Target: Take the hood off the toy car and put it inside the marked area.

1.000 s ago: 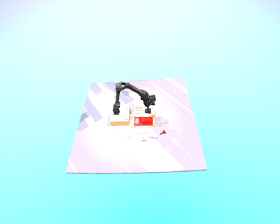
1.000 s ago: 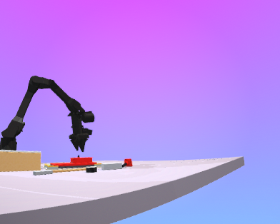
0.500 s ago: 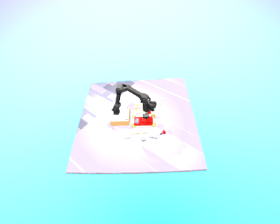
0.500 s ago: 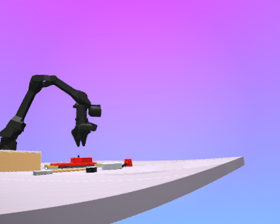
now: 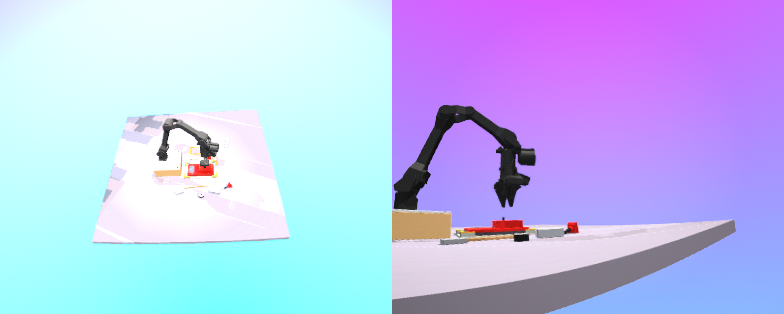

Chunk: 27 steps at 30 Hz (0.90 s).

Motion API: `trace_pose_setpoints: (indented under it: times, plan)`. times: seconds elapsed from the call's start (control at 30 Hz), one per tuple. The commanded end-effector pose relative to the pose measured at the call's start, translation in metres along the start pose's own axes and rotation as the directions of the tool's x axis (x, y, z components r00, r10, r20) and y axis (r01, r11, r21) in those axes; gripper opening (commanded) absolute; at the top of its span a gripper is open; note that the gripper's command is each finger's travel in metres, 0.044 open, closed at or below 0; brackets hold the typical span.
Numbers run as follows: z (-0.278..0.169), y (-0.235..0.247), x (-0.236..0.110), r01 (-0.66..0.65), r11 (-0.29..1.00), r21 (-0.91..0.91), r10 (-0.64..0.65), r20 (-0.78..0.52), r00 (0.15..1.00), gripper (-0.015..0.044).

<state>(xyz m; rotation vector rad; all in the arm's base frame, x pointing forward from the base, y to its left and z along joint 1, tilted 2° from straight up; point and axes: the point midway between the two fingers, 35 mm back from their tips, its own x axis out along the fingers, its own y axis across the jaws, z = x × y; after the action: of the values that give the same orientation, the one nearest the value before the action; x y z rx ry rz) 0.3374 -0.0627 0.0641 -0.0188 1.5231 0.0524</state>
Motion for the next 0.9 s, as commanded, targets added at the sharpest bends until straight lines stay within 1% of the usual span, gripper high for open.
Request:
trace_pose_setpoints:
  times: [0.0,0.87]
  plan:
    - [0.0,-0.001,0.002,0.006,1.0,-0.003,-0.006,0.0,1.0,0.044]
    - [0.0,-0.001,0.02,0.006,1.0,-0.003,-0.006,0.0,1.0,0.044]
